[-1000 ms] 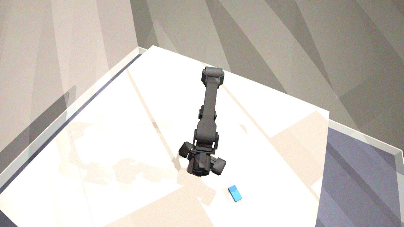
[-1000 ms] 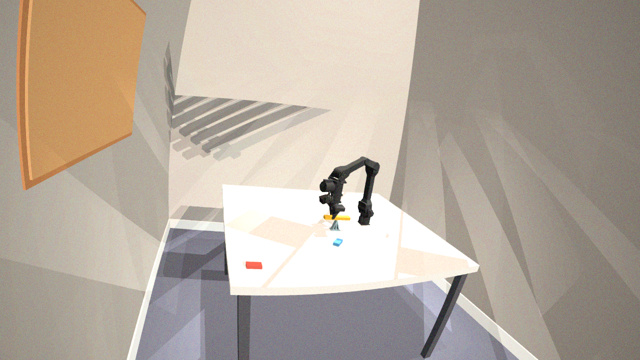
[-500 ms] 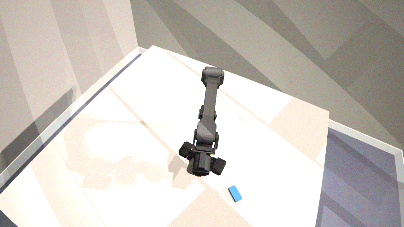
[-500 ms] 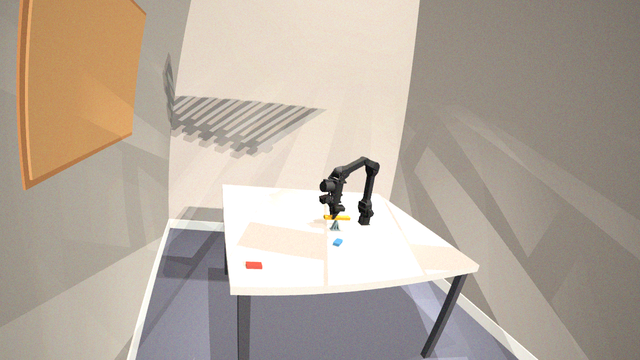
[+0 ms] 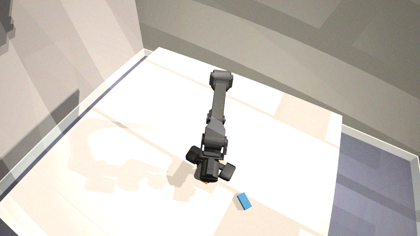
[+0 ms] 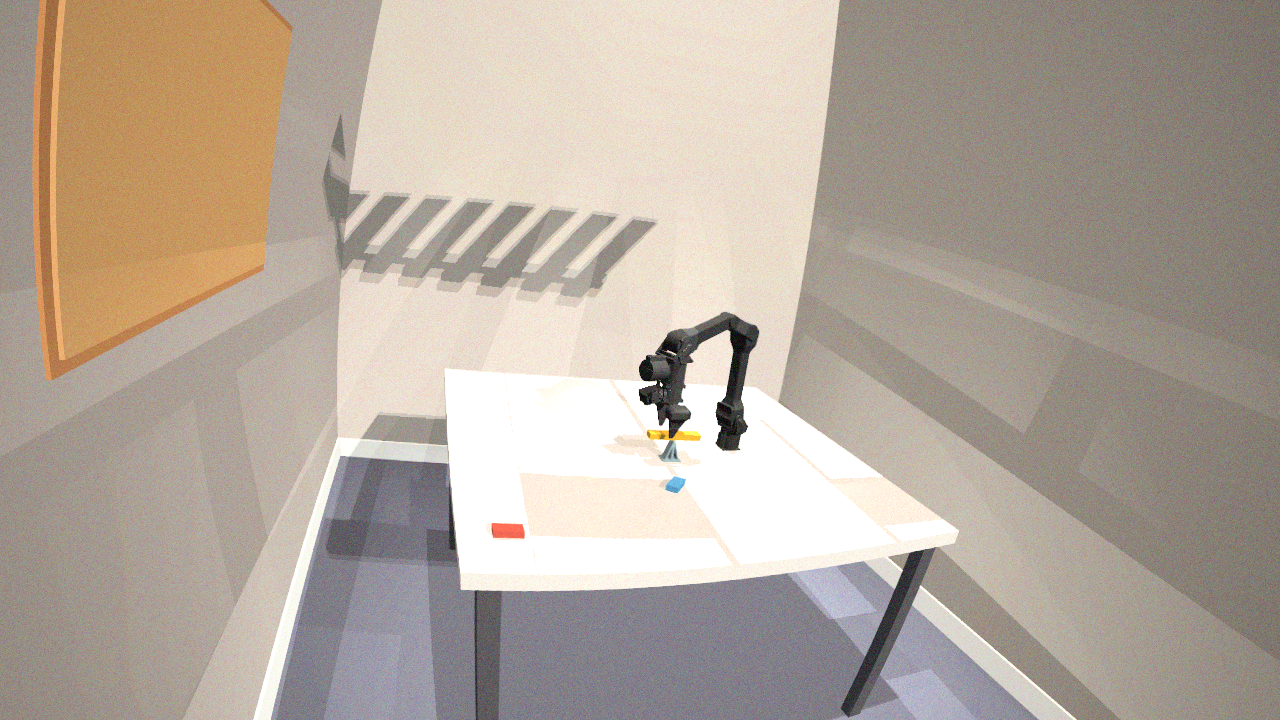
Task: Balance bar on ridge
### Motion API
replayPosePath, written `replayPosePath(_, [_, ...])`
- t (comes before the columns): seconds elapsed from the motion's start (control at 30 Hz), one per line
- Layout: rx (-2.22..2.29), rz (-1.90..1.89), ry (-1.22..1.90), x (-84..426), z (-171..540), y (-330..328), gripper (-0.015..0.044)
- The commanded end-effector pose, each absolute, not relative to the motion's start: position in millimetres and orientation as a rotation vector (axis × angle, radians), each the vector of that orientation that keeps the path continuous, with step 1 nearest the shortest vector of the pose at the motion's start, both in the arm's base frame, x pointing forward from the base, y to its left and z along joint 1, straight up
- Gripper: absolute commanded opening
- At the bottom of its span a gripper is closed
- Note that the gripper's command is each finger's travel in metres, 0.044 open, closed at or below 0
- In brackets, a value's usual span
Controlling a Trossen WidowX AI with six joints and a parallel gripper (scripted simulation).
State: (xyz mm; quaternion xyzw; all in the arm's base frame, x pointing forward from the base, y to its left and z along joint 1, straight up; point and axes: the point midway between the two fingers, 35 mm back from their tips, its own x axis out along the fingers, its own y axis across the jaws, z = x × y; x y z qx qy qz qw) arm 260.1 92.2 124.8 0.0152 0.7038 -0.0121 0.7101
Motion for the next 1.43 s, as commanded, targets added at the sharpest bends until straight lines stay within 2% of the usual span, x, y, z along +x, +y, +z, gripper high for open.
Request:
replayPosePath(0.0, [0.039, -0.021, 1.543, 264.6, 163.3, 93.9, 0.044])
replayPosePath(0.2, [0.04, -0.021, 1.544, 258.5, 212.8, 91.8, 0.044])
replayPosePath(1.4, [0.04, -0.021, 1.544, 258.5, 212.8, 91.8, 0.044])
